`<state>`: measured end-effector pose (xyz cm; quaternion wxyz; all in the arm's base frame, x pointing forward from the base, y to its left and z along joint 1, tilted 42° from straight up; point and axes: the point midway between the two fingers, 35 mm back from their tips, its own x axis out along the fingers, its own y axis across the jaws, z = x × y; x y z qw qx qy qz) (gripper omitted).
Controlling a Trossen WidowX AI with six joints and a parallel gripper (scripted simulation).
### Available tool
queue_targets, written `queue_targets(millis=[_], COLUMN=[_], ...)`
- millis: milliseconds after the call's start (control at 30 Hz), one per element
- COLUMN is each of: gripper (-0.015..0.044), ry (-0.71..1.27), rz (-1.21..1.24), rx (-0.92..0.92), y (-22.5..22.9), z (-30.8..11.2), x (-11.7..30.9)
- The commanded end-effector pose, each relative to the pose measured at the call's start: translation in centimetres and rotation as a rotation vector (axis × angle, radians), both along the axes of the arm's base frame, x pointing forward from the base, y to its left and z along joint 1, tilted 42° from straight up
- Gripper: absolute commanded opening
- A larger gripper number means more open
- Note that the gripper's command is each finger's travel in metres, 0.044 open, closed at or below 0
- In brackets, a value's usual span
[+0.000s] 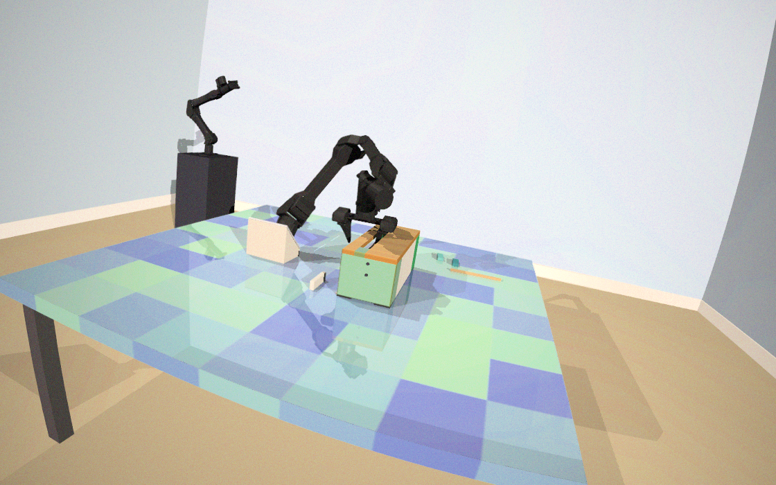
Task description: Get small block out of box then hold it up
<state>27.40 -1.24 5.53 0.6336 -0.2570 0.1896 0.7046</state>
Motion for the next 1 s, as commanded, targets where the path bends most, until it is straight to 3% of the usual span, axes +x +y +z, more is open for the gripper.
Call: queue_targets(millis=[0,967], gripper=[0.0400,0.0400], ry=[0.000,0.000], rz=[-0.002,-0.002], rx=[0.004,0.004], y=[0.4,0.9], z=[0.3,0.7], x=[0.0,-0.1])
